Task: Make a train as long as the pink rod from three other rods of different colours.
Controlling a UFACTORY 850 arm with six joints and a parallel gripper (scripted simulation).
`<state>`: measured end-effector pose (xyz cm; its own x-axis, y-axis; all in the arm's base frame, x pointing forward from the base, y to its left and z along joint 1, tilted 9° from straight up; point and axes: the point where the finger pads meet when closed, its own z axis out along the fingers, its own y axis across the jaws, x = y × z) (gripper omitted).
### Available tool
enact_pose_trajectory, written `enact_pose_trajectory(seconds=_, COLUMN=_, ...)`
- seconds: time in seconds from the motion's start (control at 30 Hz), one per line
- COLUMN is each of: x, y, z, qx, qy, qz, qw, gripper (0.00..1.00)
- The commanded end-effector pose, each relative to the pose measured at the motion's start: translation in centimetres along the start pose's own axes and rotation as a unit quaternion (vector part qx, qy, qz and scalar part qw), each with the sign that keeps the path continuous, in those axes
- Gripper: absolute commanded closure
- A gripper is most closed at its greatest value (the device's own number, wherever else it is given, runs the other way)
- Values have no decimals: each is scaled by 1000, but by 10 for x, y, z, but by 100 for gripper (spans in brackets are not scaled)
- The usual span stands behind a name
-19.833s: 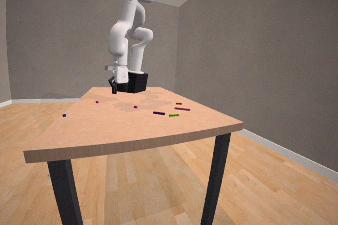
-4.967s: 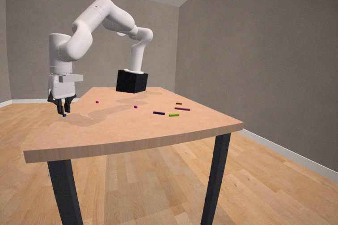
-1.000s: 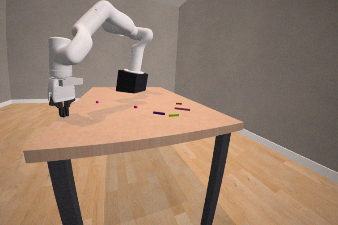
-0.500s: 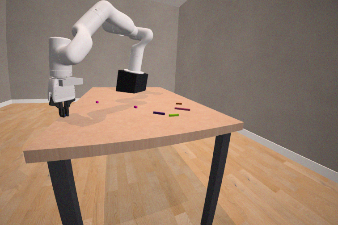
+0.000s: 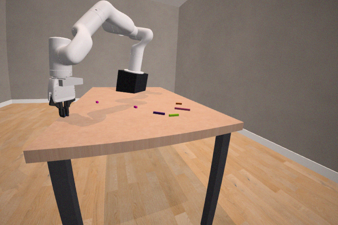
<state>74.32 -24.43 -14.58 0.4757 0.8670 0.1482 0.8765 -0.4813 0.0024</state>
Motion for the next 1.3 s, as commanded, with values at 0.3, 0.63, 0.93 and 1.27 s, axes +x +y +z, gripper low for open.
enact_pose_trajectory(seconds=0.3, x=0, y=1, z=-37, qx=-1, qy=0, qz=0, qw=1000, gripper=96)
enact_pose_trajectory(seconds=0.63, x=0, y=1, z=-94, qx=-1, qy=0, qz=0, qw=1000, gripper=96)
enact_pose_trajectory(seconds=0.93, x=0, y=1, z=-101, qx=-1, qy=0, qz=0, qw=1000, gripper=96)
enact_pose_trajectory(seconds=1.27, x=43, y=-18, z=-98, qx=-1, qy=8, qz=-23, qw=1000, gripper=96)
